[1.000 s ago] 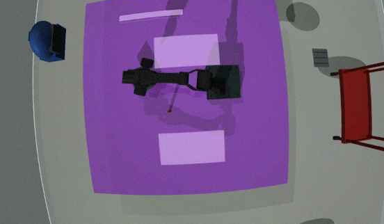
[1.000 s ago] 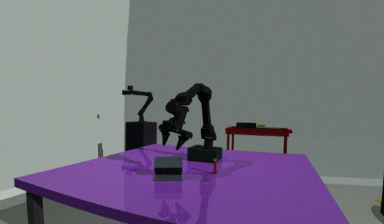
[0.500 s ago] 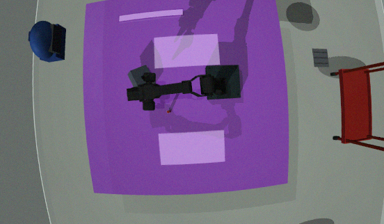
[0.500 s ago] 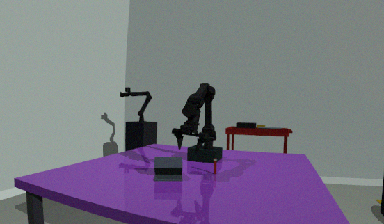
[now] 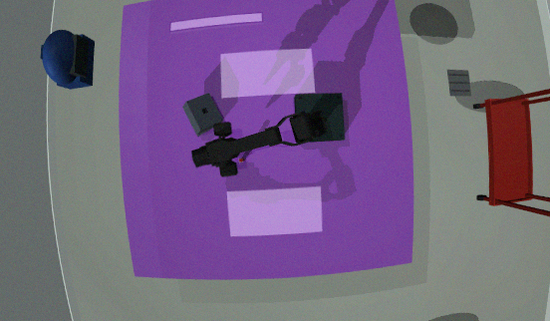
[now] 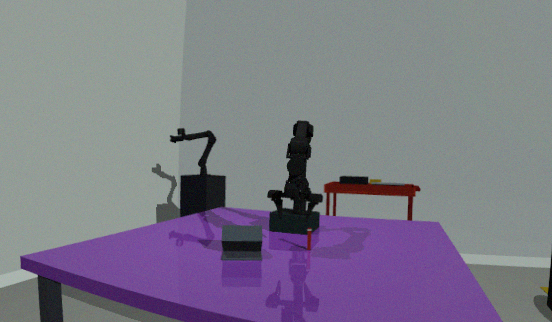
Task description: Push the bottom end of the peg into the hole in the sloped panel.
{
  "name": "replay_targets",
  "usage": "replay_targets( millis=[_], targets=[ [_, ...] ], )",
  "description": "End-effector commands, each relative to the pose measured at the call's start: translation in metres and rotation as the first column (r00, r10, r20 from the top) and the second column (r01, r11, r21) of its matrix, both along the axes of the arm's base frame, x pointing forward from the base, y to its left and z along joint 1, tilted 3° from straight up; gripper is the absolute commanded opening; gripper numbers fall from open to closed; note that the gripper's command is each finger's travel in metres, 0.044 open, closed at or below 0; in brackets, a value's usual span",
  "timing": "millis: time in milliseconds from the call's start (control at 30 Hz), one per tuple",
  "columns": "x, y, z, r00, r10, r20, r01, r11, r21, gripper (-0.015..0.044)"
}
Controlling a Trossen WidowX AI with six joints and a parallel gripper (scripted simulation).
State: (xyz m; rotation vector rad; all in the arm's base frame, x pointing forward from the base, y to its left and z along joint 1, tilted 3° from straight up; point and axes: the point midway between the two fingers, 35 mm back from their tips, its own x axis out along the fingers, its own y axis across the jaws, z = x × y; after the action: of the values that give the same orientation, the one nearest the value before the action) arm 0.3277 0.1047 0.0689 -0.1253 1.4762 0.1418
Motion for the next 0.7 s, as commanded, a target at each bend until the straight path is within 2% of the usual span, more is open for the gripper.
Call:
replay_targets(
  millis=[0,300,667],
  targets=[
    [-0.015,0.014,-0.003,0.999,0.033,-0.031,-0.033,0.999,0.012,0.044],
    [-0.046,0.042,-0.007,0.99,0.109,-0.085,-0.107,0.994,0.028,0.044],
    [-0.047,0.044,-0.016,0.989,0.114,-0.089,-0.112,0.993,0.029,0.044]
  ],
)
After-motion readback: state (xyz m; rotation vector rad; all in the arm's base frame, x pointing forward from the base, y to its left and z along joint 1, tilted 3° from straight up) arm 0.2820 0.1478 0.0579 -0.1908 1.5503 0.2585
